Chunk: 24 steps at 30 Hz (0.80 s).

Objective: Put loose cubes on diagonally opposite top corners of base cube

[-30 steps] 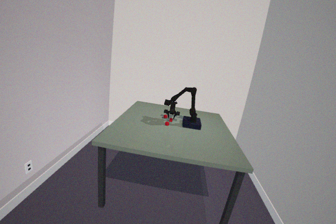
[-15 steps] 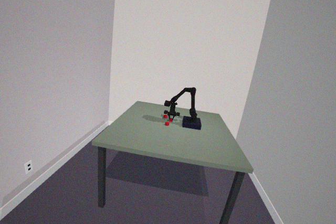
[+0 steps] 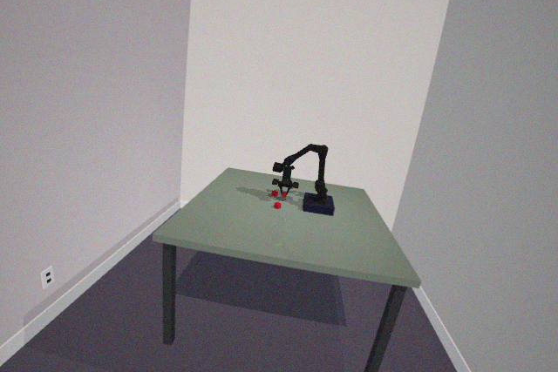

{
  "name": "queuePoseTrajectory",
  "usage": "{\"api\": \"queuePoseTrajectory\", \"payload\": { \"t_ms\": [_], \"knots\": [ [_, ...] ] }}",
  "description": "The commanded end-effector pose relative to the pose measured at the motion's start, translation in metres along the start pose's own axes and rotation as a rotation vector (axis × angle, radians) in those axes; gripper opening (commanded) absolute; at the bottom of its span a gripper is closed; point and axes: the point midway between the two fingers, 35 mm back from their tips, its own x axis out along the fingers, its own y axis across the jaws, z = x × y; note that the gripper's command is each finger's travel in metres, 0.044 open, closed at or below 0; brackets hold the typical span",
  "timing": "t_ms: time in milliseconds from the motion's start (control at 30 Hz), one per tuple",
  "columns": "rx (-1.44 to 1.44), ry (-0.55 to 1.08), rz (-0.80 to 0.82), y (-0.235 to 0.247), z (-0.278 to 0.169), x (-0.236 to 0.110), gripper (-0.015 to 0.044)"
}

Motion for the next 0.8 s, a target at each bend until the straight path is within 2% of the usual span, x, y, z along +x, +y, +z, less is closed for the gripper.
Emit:
{"api": "queuePoseTrajectory", "payload": {
  "t_ms": [0,600,767],
  "knots": [
    [-0.004,-0.003,-0.003,-0.002,0.000,-0.015,0.0105],
    [-0.004,-0.003,-0.003,0.003,0.001,-0.072,0.0105],
    [0.001,-0.003,-0.003,0.004,0.001,-0.076,0.0105]
  ]
}}
